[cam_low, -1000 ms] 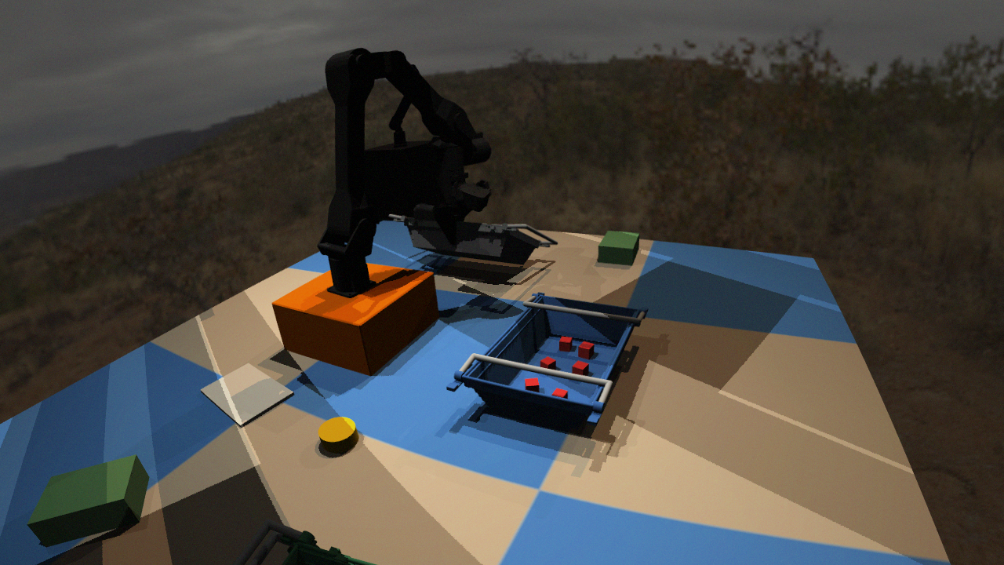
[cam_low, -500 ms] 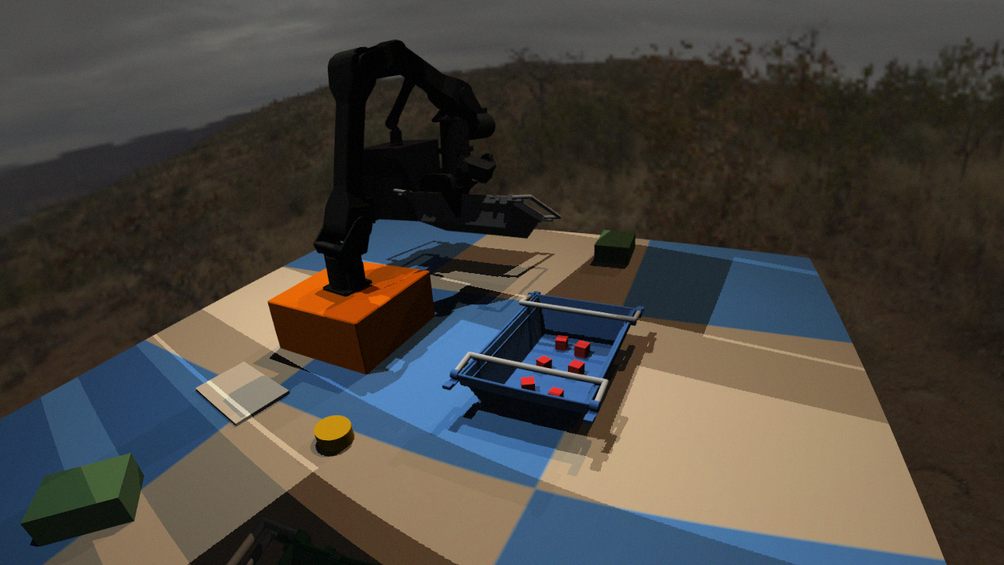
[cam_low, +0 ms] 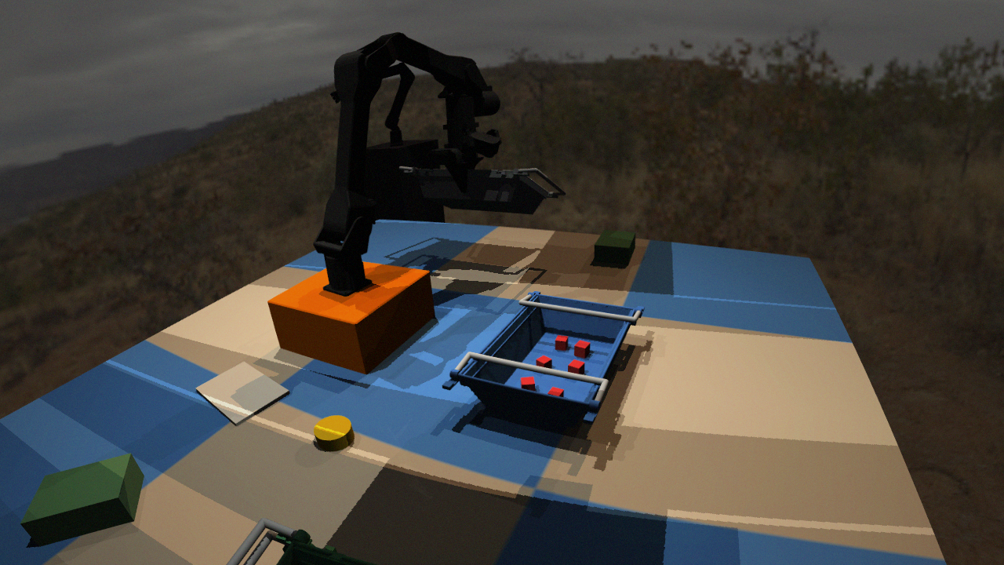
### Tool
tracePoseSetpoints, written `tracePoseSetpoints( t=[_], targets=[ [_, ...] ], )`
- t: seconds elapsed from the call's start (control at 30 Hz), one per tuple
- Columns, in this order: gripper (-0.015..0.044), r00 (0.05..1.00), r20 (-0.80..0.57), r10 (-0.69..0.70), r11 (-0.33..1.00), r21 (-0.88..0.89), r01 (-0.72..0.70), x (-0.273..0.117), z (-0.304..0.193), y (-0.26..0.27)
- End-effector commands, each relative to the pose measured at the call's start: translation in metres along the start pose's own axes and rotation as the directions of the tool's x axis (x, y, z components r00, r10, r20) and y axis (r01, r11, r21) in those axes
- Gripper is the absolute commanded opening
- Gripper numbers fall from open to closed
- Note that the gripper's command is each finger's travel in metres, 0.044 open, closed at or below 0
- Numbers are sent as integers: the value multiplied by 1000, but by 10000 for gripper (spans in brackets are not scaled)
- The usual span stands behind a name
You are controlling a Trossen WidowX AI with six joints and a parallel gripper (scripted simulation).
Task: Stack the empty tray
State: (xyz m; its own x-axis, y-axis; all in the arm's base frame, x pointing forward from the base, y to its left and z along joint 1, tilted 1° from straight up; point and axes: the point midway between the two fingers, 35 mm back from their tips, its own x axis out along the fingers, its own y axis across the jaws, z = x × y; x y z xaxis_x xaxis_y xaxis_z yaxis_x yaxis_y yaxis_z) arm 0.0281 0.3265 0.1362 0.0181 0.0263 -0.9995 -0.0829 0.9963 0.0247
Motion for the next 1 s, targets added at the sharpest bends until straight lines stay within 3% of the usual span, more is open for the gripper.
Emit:
tracePoseSetpoints(
  t=[0.0, 0.73, 0.97],
  targets=[
    [0, 1000, 2, 11, 1000, 5, -11, -5, 1, 3],
    [0, 1000, 2, 11, 1000, 7, -11, -5, 1, 3],
    [0, 1000, 4, 10, 996, 94, -10, -5, 26, -2]
  ],
)
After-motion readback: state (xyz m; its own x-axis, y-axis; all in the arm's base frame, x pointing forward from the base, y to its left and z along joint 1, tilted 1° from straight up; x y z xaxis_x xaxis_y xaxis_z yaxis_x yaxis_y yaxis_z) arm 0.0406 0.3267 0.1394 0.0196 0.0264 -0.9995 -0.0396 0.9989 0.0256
